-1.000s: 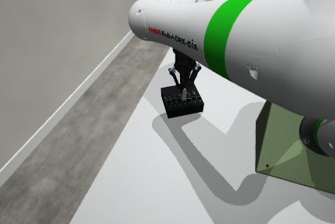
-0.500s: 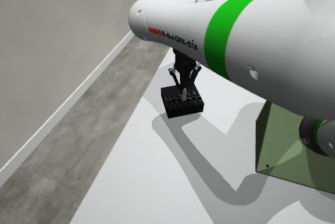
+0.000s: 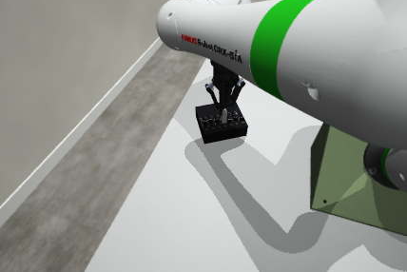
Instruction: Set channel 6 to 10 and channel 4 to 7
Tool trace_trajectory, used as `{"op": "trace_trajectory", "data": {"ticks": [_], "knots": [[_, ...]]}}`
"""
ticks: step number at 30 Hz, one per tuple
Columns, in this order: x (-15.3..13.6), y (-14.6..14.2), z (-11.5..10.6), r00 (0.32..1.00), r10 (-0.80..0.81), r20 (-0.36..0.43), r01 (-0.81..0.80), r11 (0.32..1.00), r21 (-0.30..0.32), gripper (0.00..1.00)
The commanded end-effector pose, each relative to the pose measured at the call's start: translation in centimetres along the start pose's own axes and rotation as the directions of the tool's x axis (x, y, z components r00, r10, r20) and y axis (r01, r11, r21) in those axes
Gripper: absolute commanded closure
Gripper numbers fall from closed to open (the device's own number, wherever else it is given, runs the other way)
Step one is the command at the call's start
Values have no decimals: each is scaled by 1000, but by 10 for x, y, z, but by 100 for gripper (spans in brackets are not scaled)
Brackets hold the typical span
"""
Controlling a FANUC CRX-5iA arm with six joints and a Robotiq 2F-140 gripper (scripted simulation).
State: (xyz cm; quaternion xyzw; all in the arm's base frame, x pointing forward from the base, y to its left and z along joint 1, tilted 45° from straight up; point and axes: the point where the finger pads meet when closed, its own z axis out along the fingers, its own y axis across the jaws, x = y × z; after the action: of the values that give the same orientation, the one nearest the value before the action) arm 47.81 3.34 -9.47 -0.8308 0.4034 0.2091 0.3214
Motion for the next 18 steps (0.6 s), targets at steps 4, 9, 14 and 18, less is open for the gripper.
{"op": "trace_trajectory", "data": {"ticks": [4, 9, 14, 18], "knots": [[0, 0, -3, 1000, 0, 0, 0, 1000, 0, 100], [0, 0, -9, 1000, 0, 0, 0, 1000, 0, 100], [0, 0, -24, 1000, 0, 0, 0, 1000, 0, 100], [0, 0, -34, 1000, 0, 0, 0, 1000, 0, 100]]}}
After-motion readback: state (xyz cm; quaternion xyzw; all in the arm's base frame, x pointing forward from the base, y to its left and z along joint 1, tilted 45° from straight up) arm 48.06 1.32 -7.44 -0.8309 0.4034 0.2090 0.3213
